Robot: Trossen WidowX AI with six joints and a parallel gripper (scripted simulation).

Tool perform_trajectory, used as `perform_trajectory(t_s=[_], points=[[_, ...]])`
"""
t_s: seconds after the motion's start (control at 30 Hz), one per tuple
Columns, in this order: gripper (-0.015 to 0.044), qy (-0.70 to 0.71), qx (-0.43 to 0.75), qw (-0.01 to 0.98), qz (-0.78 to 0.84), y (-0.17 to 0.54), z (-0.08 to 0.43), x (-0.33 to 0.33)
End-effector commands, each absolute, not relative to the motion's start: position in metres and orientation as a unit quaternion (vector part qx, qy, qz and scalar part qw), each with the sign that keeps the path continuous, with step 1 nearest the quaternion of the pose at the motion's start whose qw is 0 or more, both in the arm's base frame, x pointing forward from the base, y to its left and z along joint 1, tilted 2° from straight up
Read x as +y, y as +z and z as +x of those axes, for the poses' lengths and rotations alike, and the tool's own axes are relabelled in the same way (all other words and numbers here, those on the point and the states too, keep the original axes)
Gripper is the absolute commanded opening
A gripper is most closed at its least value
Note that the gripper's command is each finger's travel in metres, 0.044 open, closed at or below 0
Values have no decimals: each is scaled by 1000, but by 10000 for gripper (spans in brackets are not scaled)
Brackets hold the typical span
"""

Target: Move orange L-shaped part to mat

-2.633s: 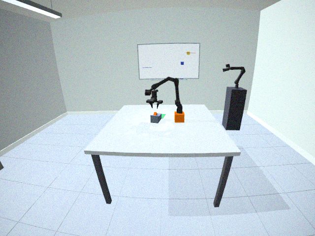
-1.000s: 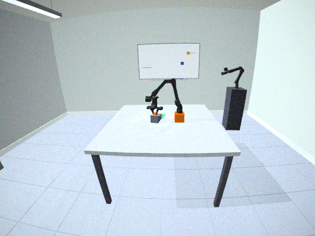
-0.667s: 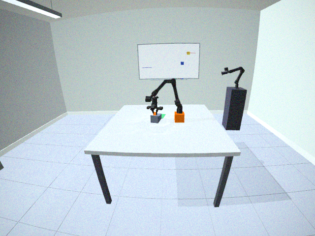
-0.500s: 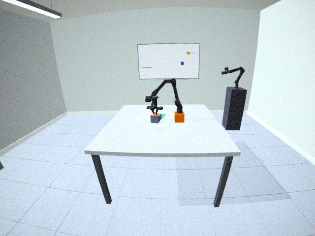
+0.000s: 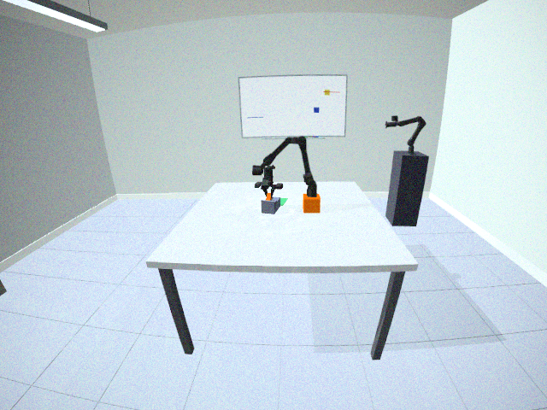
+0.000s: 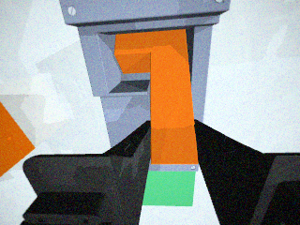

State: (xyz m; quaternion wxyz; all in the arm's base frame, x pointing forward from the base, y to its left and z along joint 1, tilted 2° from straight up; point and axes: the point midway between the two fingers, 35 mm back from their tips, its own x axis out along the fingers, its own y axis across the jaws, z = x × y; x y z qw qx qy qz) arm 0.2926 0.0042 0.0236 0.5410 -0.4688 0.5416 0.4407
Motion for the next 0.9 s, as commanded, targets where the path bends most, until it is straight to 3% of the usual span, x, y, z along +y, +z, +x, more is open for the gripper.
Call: perform_trajectory(t_s=[0.0,0.87], points=[[0,440,541,541,-470,30,293,4],[0,440,542,540,-470,71,292,5]])
